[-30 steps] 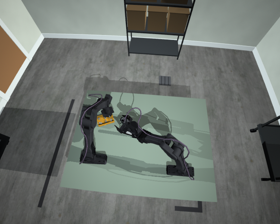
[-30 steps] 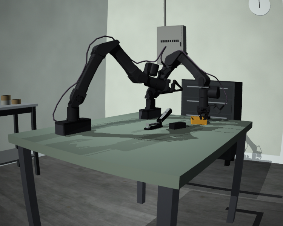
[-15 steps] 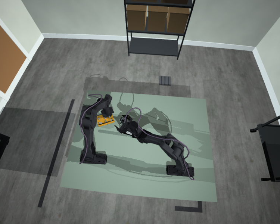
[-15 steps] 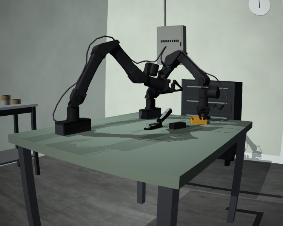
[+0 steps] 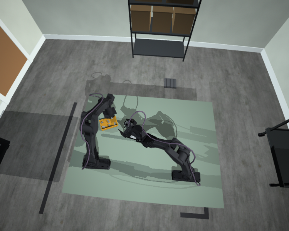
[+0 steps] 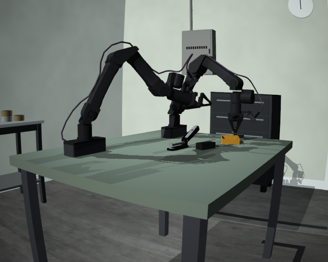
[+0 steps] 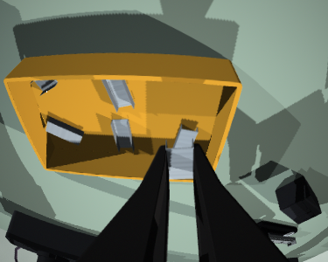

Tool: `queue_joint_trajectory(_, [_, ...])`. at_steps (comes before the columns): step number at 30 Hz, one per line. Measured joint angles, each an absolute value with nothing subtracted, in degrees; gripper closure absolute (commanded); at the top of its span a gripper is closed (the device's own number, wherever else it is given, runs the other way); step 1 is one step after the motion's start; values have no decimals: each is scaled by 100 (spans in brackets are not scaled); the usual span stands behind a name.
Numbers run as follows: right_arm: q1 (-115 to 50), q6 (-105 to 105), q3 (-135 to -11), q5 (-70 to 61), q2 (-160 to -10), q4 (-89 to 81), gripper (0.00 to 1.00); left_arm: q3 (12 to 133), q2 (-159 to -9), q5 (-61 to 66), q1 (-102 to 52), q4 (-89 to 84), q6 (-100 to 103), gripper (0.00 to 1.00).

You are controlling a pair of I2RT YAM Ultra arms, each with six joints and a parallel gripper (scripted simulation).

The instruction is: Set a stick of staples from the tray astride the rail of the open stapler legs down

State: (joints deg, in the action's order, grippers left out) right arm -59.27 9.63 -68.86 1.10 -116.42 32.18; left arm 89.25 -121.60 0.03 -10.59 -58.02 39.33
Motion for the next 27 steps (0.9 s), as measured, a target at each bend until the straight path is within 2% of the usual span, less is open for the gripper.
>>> queue_joint_trajectory(7, [-5854,996,-6643,54,-11059,2252,0,8930,-12156,3,-1059,-5872,3933,94])
queue_joint_trajectory(27, [-5229,1085,-5507,-117,-6250,-2001,0,8927,-12156,3,-1059,-5872,3933,94])
